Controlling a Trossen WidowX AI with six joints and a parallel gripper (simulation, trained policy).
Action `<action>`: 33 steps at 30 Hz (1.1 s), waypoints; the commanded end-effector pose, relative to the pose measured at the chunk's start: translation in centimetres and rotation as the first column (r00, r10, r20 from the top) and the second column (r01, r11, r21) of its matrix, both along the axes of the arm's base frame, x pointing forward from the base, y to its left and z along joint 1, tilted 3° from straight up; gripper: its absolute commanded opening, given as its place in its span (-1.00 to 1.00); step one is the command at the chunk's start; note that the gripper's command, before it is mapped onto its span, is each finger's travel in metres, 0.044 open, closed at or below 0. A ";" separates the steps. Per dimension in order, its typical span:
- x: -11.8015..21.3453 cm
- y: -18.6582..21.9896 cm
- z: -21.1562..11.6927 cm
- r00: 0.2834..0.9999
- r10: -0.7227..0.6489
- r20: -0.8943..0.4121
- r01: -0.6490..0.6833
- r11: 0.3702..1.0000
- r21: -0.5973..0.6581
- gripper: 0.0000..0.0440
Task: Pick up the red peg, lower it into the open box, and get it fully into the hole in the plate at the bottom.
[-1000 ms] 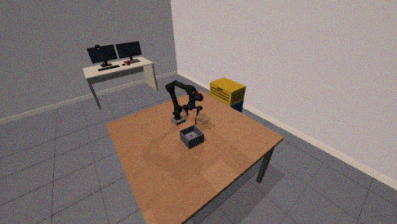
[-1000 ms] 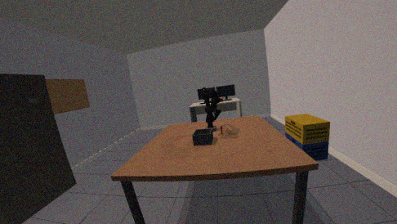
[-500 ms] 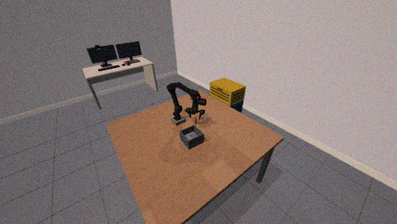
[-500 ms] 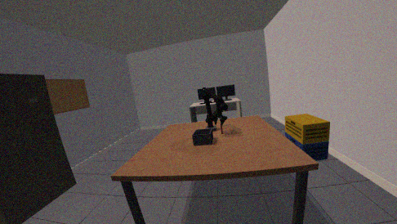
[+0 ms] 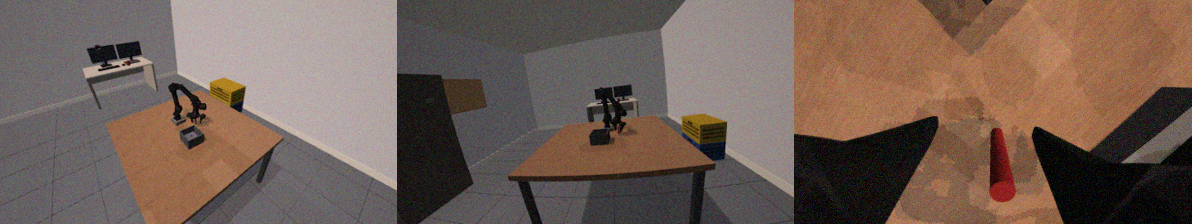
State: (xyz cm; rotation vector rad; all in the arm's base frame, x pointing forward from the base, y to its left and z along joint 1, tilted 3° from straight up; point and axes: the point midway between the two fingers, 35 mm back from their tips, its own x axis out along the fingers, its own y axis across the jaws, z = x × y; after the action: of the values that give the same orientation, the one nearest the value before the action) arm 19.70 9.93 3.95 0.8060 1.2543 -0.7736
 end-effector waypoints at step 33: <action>3.6 -3.2 6.2 0.991 0.104 0.084 -0.099 0.993 -0.058 -1.00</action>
State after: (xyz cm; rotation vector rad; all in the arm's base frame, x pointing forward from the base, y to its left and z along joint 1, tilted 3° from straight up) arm 22.77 7.27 9.28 0.7288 1.2028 -0.6828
